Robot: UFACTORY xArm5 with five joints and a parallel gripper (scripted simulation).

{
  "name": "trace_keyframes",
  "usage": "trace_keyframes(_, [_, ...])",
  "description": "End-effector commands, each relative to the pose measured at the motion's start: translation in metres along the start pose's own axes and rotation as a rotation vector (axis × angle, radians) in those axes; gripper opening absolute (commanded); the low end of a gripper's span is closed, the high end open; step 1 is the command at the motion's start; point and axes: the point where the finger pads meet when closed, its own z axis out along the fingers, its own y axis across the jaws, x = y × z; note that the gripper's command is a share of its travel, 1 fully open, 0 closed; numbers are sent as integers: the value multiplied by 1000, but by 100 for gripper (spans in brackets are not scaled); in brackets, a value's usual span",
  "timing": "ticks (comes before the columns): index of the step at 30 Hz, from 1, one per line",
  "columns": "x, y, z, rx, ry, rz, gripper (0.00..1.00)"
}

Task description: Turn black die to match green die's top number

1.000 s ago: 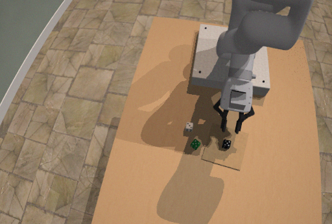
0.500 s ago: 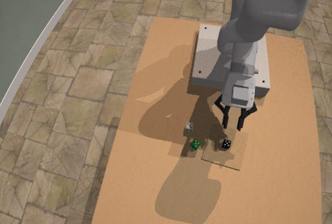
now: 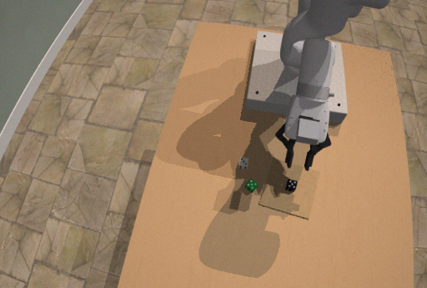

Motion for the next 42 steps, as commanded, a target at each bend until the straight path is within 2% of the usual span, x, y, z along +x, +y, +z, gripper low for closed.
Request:
trace_keyframes(1, [6,0,3,3,-102,12,42])
trace_keyframes(5, [13,-1,6,5,-225,20,42])
trace_keyframes(8, [16,-2,6,6,-265,19,42])
trace_keyframes(9, [18,-2,6,7,-298,18,42])
trace_keyframes(10, [18,-2,6,7,-301,18,42])
trace_keyframes(13, [22,-2,8,9,-378,17,42])
trace_keyframes(14, [22,-3,8,9,-382,17,42])
trace_keyframes(16, [26,-3,9,10,-443,15,42])
trace_keyframes(18, [26,-3,9,10,-443,15,42])
trace_keyframes(19, [27,-3,9,11,-462,15,42])
trace_keyframes(21, [33,-4,10,12,-542,12,42])
trace_keyframes(24, [37,-5,12,14,-617,9,42])
trace_keyframes(25, [37,-5,12,14,-619,9,42])
trace_keyframes(29, [44,-7,13,16,-739,6,42])
trace_keyframes(30, [44,-7,13,16,-741,6,42])
trace_keyframes(33, [47,-9,15,16,-802,6,42])
trace_keyframes(42, [48,-10,16,16,-839,6,42])
